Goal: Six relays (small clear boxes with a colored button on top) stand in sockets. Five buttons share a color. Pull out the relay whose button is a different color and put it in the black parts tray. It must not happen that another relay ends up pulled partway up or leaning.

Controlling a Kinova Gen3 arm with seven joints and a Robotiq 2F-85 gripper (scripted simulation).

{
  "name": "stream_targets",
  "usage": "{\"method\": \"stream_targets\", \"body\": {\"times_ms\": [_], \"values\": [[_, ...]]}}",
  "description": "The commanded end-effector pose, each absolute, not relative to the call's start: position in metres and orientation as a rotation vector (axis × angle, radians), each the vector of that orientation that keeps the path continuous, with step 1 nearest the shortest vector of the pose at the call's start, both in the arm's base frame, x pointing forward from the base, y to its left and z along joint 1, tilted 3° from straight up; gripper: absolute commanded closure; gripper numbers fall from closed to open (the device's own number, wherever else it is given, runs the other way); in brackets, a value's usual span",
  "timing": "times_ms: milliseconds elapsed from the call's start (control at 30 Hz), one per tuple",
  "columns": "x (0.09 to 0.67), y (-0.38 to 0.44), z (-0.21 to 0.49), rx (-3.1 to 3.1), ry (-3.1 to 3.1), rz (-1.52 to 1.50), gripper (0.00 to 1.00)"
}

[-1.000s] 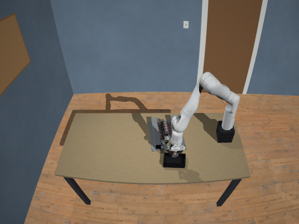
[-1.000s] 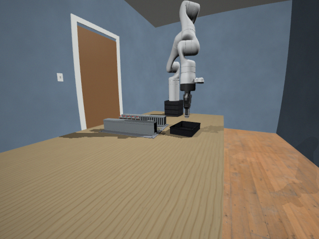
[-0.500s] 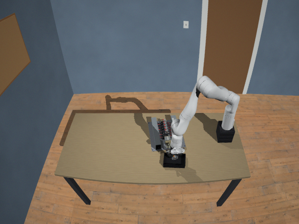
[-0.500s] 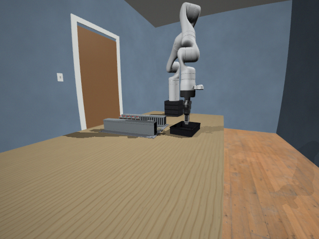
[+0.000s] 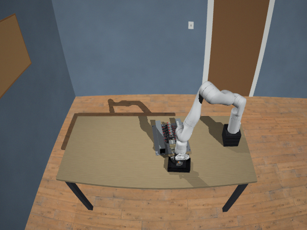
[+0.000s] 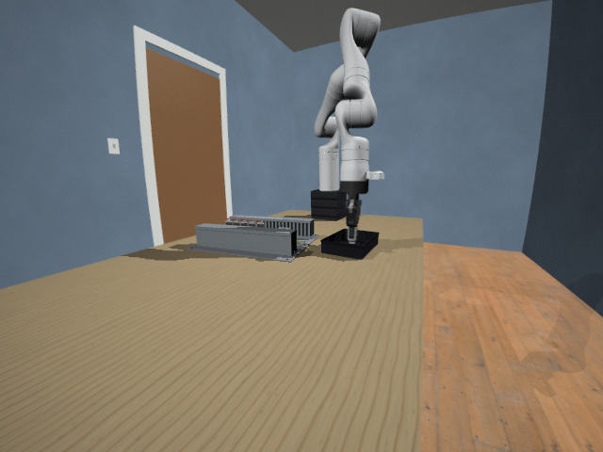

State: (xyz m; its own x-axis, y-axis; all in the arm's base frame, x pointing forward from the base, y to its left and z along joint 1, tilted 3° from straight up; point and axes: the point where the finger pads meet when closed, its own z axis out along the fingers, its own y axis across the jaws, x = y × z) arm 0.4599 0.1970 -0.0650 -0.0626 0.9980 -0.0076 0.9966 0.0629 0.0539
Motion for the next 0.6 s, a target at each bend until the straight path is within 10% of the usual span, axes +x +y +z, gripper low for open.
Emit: {"method": "stream_targets", "body": {"times_ms": [0, 567], "values": [[0.4594, 0.1956, -0.0696, 2.123, 2.258, 0.047, 1.00], [0.4596, 0.1956, -0.0742, 2.123, 2.258, 0.047, 1.00]]}}
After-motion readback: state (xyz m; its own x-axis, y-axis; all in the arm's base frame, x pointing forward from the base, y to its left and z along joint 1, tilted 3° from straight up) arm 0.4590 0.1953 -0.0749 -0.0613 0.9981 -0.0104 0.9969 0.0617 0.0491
